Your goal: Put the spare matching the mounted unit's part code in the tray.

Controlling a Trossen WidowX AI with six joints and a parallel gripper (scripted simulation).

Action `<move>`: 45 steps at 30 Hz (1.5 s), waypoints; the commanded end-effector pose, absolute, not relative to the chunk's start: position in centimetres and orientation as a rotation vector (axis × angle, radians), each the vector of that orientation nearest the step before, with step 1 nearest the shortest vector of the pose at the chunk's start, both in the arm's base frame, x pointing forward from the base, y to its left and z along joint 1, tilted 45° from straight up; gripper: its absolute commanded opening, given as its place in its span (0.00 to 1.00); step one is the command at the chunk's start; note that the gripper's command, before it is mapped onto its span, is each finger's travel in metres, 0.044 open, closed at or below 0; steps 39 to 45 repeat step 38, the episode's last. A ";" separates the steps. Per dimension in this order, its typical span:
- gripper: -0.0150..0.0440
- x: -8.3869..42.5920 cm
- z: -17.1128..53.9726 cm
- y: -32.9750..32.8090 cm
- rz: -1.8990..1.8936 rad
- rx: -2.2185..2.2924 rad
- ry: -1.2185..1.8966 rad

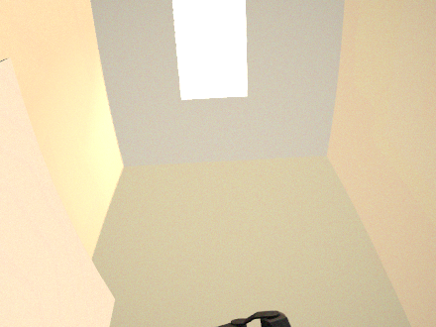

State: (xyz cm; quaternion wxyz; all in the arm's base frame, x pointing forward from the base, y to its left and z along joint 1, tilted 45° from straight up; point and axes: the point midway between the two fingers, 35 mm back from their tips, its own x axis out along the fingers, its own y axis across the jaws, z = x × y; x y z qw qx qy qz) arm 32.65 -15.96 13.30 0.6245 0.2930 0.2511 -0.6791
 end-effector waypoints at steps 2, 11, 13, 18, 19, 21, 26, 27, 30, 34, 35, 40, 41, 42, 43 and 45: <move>0.88 32.7 13.3 -16.0 -1.559 0.673 0.576; 1.00 33.4 17.4 -11.6 -1.558 0.673 0.586; 1.00 33.3 19.3 -9.7 -1.559 0.668 0.586; 1.00 33.0 20.7 -8.4 -1.560 0.663 0.585; 1.00 33.0 20.7 -8.4 -1.560 0.663 0.585; 1.00 33.1 20.4 -8.6 -1.546 0.661 0.583; 1.00 33.1 20.4 -8.6 -1.546 0.661 0.583; 1.00 33.1 20.4 -8.6 -1.546 0.661 0.583; 1.00 33.1 20.4 -8.6 -1.546 0.661 0.583; 1.00 33.1 20.4 -8.6 -1.546 0.661 0.583; 1.00 33.1 20.4 -8.6 -1.546 0.661 0.583; 1.00 33.1 20.4 -8.6 -1.546 0.661 0.583; 1.00 33.1 20.4 -8.6 -1.546 0.661 0.583; 1.00 33.1 20.4 -8.6 -1.546 0.661 0.583; 1.00 33.1 20.4 -8.6 -1.546 0.661 0.583; 1.00 33.1 20.4 -8.6 -1.546 0.661 0.583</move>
